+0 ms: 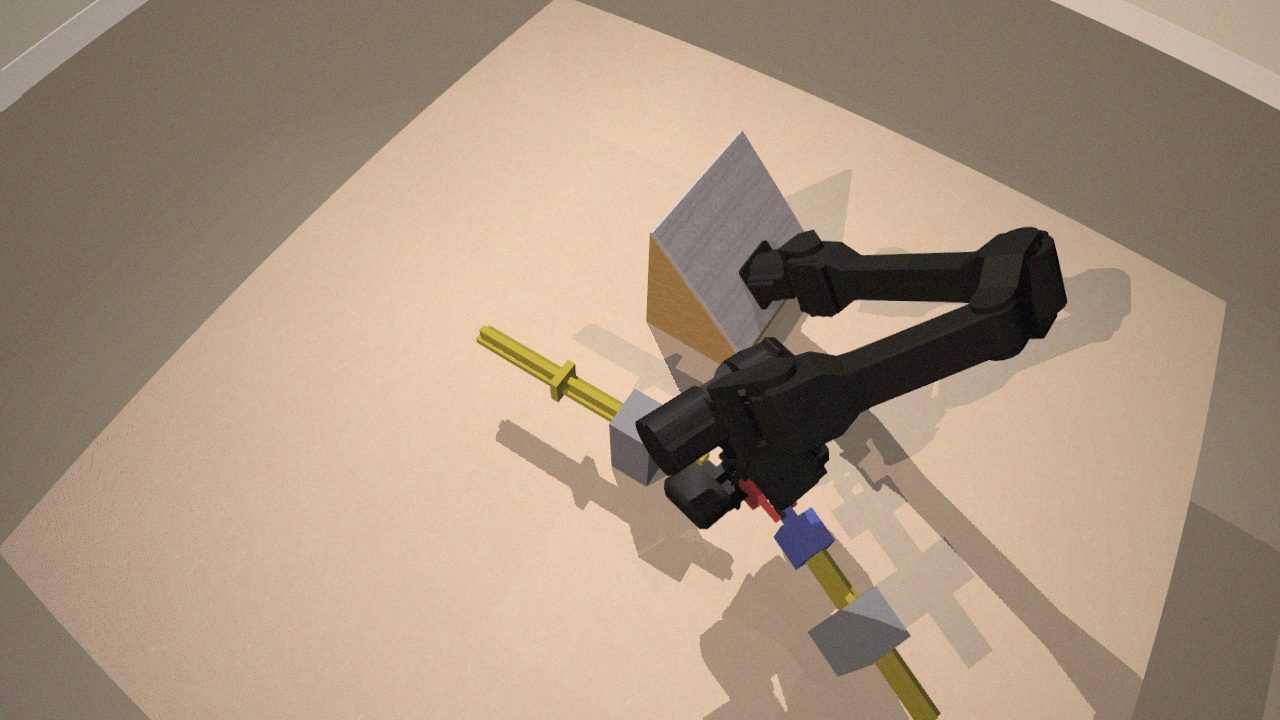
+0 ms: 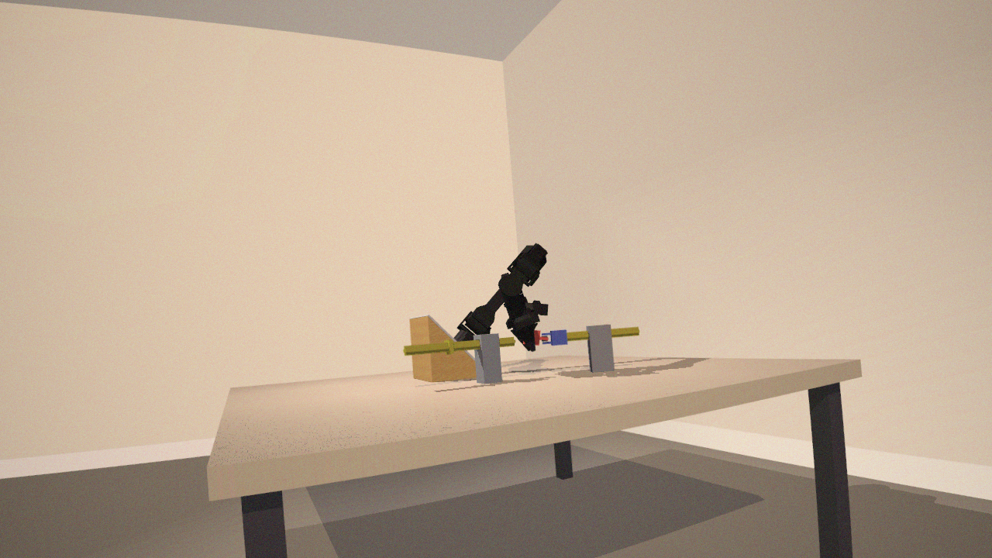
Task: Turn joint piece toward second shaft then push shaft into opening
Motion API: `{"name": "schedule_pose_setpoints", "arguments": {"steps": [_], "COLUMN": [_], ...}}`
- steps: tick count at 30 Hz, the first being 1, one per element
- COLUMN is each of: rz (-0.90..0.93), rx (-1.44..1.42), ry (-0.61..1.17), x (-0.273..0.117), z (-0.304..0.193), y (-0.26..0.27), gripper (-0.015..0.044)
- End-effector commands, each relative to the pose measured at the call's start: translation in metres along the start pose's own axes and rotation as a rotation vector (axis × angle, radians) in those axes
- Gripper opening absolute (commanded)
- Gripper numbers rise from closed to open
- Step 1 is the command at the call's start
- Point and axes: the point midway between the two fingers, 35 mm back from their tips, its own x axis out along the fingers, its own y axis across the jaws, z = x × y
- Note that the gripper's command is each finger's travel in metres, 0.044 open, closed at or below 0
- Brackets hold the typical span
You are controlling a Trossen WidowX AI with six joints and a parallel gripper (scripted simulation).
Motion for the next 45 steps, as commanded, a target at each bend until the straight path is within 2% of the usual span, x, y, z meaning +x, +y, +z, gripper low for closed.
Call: {"name": "schedule_pose_setpoints", "arguments": {"steps": [1,5,6,16,30,40,45], "rz": [0.0,0.0,0.0,0.003,-0.009,-0.009,-0.12], "rx": [0.0,0.0,0.0,-0.001,-0.015,-0.012,0.086], "ry": [0.0,0.0,0.0,0.023,0.461,0.458,0.439], "x": [0.0,0.0,0.0,-0.001,-0.027,-0.027,-0.066], "z": [0.0,0.0,0.0,0.0,0.012,0.012,0.022], "y": [0.0,0.0,0.0,0.0,0.0,0.001,-0.004], "gripper": [0.0331,0.0436,0.044,0.044,0.044,0.044,0.044]}}
